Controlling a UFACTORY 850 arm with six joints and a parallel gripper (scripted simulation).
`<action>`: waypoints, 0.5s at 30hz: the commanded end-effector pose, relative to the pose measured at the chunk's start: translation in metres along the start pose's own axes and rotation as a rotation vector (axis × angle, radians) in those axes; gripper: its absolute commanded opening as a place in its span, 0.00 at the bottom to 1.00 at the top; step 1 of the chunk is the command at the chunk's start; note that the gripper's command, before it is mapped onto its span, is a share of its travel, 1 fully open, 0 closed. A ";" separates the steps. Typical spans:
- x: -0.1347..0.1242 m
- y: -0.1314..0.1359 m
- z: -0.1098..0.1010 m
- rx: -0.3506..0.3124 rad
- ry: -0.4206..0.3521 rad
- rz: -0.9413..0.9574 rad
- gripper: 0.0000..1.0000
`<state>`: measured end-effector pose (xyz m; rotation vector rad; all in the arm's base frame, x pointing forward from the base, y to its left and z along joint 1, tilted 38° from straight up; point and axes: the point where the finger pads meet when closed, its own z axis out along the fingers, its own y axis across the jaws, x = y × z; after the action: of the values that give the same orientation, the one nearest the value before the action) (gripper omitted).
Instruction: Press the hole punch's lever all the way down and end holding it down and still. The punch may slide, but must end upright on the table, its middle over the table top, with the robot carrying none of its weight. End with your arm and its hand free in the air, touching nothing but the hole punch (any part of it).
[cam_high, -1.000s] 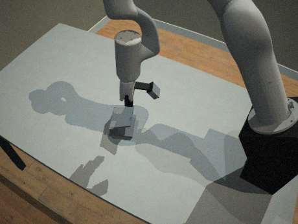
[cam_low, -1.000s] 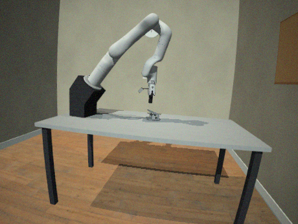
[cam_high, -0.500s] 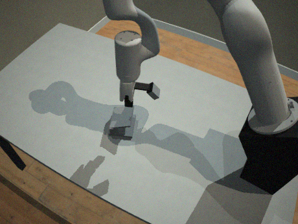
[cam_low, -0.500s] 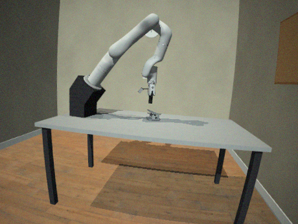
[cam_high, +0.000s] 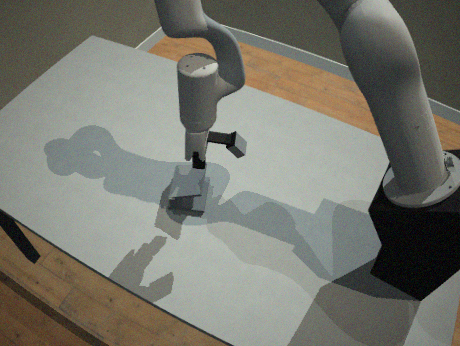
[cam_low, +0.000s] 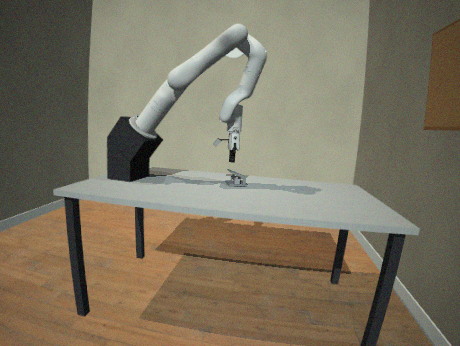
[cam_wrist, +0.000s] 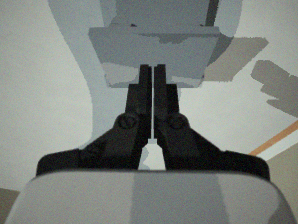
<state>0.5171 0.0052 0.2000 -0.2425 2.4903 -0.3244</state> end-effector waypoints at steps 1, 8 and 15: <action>-0.001 0.000 0.004 0.000 -0.002 0.000 0.00; -0.001 0.000 0.018 0.000 -0.002 0.000 0.00; -0.001 0.000 0.031 0.000 -0.002 0.000 0.00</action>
<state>0.5320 0.0008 0.1804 -0.2423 2.4902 -0.3244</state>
